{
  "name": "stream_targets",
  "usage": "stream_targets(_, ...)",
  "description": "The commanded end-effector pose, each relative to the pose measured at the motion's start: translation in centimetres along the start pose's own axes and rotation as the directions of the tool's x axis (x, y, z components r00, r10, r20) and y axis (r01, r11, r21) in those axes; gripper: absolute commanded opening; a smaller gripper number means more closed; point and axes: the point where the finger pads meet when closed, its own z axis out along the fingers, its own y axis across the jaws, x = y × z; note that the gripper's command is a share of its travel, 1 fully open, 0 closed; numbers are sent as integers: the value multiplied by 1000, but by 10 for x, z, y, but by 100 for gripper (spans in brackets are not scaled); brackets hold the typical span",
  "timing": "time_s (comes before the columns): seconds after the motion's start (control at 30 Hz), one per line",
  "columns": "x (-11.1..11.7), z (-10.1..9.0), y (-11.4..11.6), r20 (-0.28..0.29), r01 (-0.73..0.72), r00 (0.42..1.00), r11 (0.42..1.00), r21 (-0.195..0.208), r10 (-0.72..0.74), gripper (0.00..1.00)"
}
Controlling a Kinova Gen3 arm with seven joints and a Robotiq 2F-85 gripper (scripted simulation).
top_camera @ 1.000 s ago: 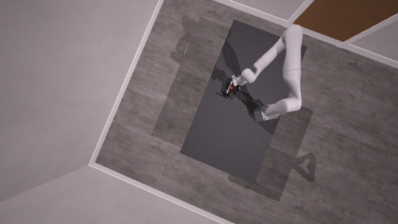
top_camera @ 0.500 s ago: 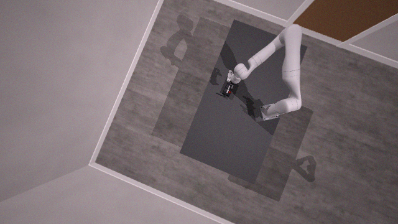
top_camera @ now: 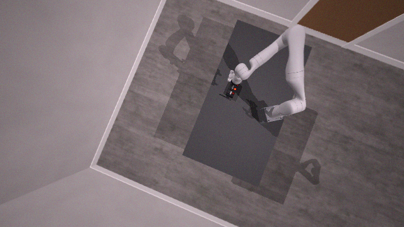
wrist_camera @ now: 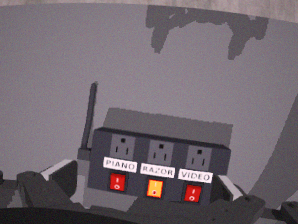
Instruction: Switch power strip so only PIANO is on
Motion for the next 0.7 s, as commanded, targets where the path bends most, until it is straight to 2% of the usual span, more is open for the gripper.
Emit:
stream_targets(0.0, 0, -1, 0, -1, 1, 1000, 1000, -1, -1, 100)
stream_targets(0.67, 0, 0, -1, -2, -20, 1000, 1000, -1, 20, 100)
